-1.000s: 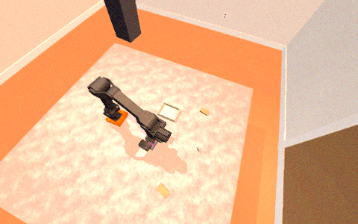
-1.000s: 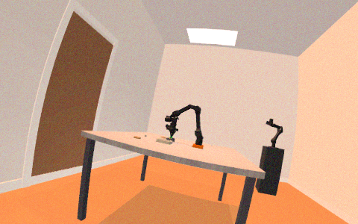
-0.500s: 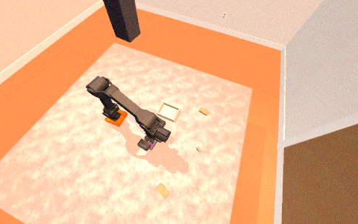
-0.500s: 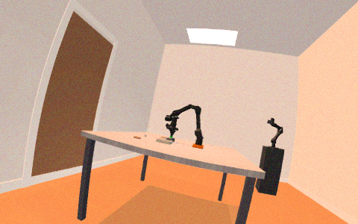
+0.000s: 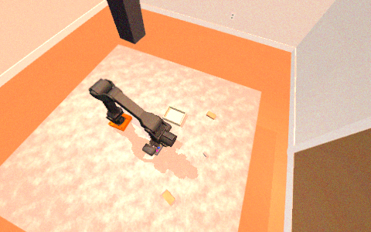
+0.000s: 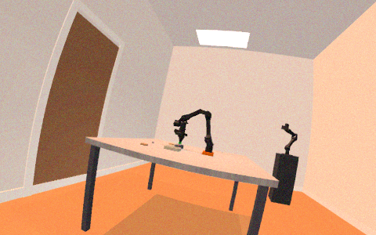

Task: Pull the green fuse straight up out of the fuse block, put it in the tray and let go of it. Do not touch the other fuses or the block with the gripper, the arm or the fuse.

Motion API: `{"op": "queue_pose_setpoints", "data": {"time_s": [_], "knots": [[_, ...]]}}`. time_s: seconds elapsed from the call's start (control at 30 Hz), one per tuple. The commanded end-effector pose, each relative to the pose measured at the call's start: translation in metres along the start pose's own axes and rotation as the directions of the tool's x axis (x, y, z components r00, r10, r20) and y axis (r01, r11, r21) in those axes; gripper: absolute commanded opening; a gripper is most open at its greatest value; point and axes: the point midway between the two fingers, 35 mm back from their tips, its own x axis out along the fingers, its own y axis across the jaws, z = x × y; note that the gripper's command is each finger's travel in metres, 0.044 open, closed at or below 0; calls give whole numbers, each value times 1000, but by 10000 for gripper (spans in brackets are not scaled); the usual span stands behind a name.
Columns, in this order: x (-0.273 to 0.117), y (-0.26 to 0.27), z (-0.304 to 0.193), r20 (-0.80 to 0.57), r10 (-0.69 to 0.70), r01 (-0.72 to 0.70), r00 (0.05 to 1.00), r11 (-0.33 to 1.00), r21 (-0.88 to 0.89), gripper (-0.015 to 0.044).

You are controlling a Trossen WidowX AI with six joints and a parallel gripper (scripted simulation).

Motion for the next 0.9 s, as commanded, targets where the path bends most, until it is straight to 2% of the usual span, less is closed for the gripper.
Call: {"op": "queue_pose_setpoints", "data": {"time_s": [0.0,0.87], "knots": [[-2,-1,0,0,-5,5,1000,1000,-3,0],[-30,-1,0,0,-6,6,1000,1000,-4,0]]}}
